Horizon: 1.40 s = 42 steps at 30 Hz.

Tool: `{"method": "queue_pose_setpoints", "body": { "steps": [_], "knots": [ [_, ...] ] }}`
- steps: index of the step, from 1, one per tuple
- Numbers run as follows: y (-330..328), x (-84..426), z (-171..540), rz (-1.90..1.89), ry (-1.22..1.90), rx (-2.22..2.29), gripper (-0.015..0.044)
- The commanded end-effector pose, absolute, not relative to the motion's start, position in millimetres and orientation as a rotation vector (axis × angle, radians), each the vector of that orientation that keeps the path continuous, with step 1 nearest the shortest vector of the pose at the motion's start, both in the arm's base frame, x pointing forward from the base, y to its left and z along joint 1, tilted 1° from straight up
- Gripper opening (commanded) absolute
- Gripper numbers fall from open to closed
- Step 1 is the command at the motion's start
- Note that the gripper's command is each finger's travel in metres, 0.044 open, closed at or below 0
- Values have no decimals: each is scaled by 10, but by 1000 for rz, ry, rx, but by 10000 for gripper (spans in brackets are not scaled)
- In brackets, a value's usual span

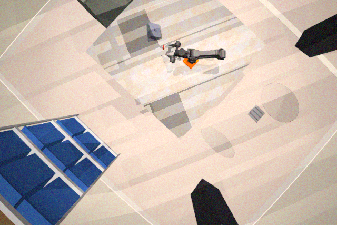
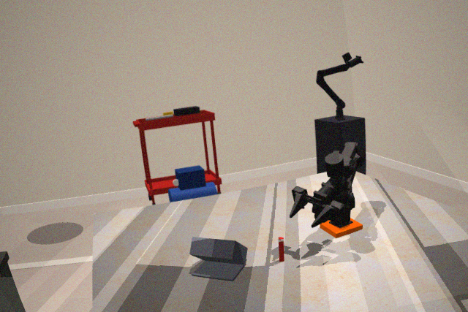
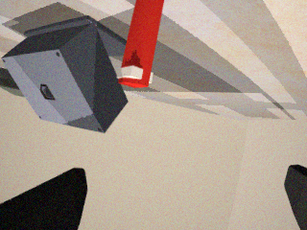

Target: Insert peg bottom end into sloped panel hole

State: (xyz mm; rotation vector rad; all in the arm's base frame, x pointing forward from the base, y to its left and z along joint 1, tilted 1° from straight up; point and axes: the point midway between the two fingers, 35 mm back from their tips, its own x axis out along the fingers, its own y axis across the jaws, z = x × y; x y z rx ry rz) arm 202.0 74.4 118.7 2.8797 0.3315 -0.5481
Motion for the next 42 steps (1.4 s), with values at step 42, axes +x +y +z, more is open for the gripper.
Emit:
{"method": "queue_pose_setpoints", "body": {
  "steps": [42],
  "knots": [
    [718,2155,1337,-1368,-275,3562,440]
  ]
}}
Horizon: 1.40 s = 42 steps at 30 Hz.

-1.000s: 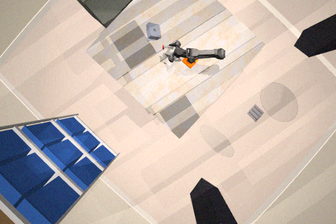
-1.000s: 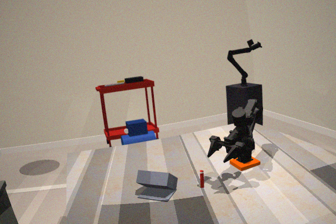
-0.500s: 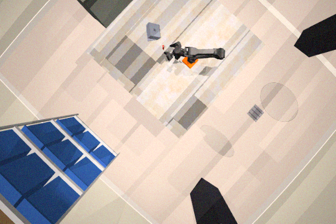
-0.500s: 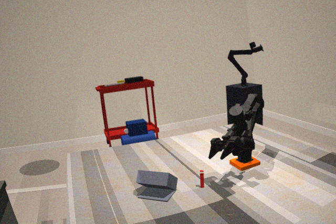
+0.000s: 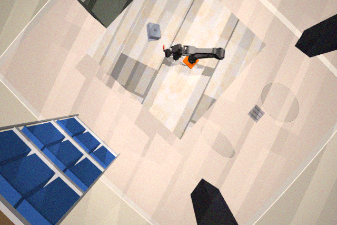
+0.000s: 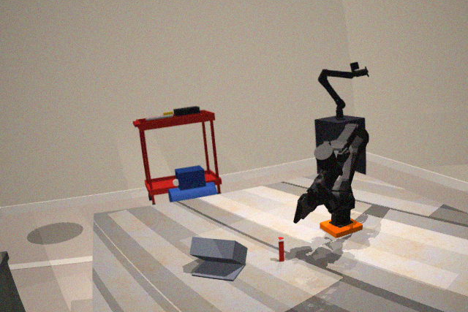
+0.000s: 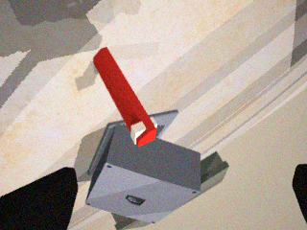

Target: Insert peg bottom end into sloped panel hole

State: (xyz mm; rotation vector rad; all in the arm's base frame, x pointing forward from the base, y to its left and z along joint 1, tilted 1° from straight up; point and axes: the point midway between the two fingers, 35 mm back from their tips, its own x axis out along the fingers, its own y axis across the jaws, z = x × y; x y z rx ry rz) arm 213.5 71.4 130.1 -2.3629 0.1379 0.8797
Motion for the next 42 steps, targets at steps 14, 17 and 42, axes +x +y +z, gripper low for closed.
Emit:
{"method": "queue_pose_setpoints", "body": {
  "steps": [14,17,42],
  "knots": [
    [715,2224,1367,876,391,-1946,440],
    [714,2240,1372,869,438,-1872,440],
    [691,2422,1376,727,814,-1256,440]
  ]
}}
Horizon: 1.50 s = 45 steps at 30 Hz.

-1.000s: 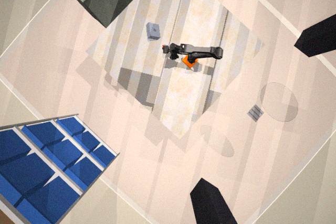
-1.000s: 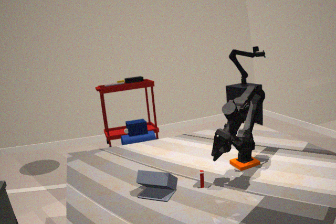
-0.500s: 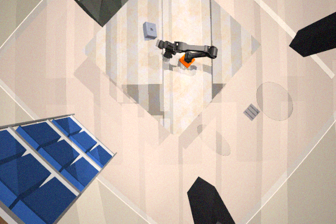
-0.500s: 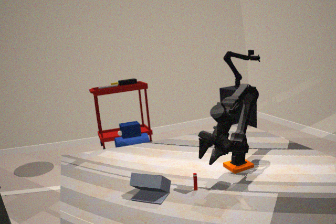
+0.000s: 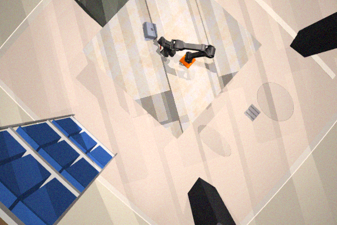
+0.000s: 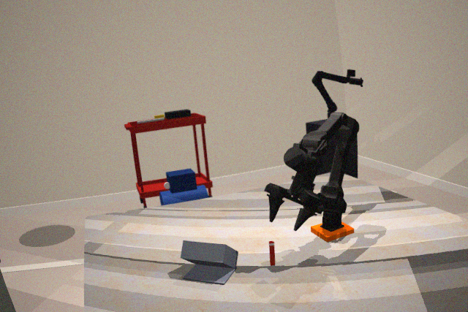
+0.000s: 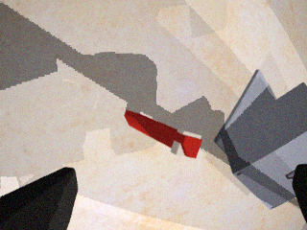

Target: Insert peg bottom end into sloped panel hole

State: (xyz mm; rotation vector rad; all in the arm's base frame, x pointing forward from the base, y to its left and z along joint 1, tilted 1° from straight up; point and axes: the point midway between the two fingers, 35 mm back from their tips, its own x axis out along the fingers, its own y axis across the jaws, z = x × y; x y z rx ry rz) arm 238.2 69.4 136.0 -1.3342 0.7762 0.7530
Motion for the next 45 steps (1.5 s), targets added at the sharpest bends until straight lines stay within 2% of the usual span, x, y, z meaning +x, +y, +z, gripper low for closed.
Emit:
{"method": "queue_pose_setpoints", "body": {
  "steps": [1,45],
  "knots": [
    [688,2434,1373,719,829,-1231,440],
    [636,2749,1296,155,1354,-181,440]
  ]
}}
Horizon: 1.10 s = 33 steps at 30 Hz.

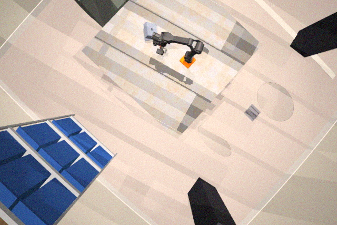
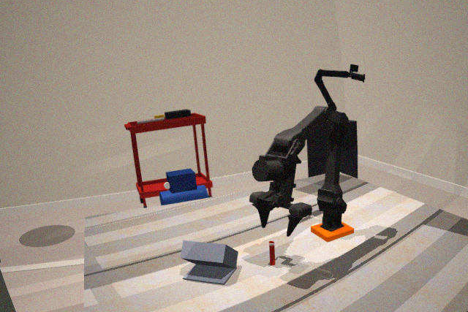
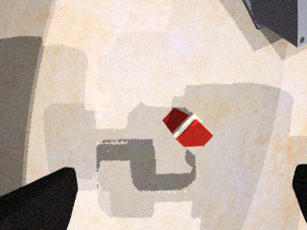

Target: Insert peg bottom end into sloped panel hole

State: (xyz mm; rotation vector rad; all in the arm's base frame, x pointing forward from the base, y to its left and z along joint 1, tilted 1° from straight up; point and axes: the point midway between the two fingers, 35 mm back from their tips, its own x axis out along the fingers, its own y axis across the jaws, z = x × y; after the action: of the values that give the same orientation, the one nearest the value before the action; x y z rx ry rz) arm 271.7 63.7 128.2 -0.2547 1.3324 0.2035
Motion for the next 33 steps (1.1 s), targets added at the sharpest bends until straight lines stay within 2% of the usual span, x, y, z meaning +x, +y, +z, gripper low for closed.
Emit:
{"method": "queue_pose_setpoints", "body": {
  "steps": [1,25,33],
  "knots": [
    [634,2756,1293,138,1363,-158,440],
    [591,2918,1204,-334,1529,373,440],
    [590,2925,1185,-349,1531,387,440]
  ]
}}
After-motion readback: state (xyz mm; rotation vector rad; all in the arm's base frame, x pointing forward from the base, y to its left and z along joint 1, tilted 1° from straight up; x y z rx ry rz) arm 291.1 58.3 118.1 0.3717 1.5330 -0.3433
